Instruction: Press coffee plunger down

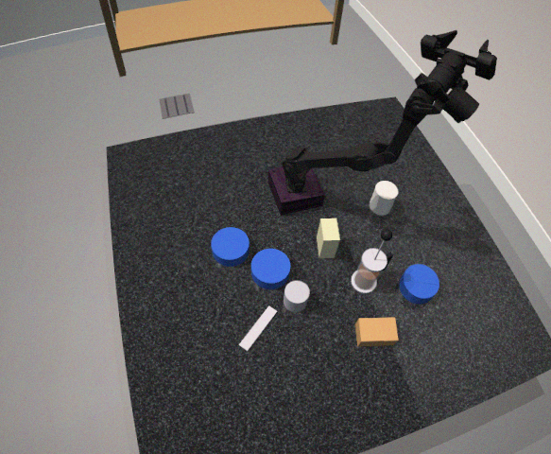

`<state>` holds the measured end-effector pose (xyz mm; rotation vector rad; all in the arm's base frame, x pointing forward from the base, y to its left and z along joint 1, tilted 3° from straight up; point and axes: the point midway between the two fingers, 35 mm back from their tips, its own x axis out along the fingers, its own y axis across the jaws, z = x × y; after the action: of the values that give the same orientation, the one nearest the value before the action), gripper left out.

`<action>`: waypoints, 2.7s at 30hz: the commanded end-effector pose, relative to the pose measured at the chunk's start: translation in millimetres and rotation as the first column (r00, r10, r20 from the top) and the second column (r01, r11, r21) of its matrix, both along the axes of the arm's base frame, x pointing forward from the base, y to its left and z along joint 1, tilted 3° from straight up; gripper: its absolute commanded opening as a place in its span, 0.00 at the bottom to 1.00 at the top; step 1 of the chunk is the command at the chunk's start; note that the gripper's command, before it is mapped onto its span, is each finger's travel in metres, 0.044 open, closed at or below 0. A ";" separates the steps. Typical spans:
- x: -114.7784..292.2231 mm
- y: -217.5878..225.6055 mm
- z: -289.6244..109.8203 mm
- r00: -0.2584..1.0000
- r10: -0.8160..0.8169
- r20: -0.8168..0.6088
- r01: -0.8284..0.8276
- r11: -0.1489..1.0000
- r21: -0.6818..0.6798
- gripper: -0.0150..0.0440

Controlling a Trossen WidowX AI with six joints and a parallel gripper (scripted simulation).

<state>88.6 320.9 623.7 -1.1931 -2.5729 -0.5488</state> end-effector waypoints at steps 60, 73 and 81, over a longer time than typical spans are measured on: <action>-62.1 -464.4 23.8 0.536 0.844 0.018 0.171 -0.130 0.977 1.00; 108.8 -474.0 -69.4 0.027 1.000 0.016 0.642 -0.029 0.766 1.00; 191.3 -411.7 -139.6 -0.318 0.946 0.056 0.790 0.232 0.568 1.00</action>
<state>246.2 -121.2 517.4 0.2056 -0.2079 -0.5054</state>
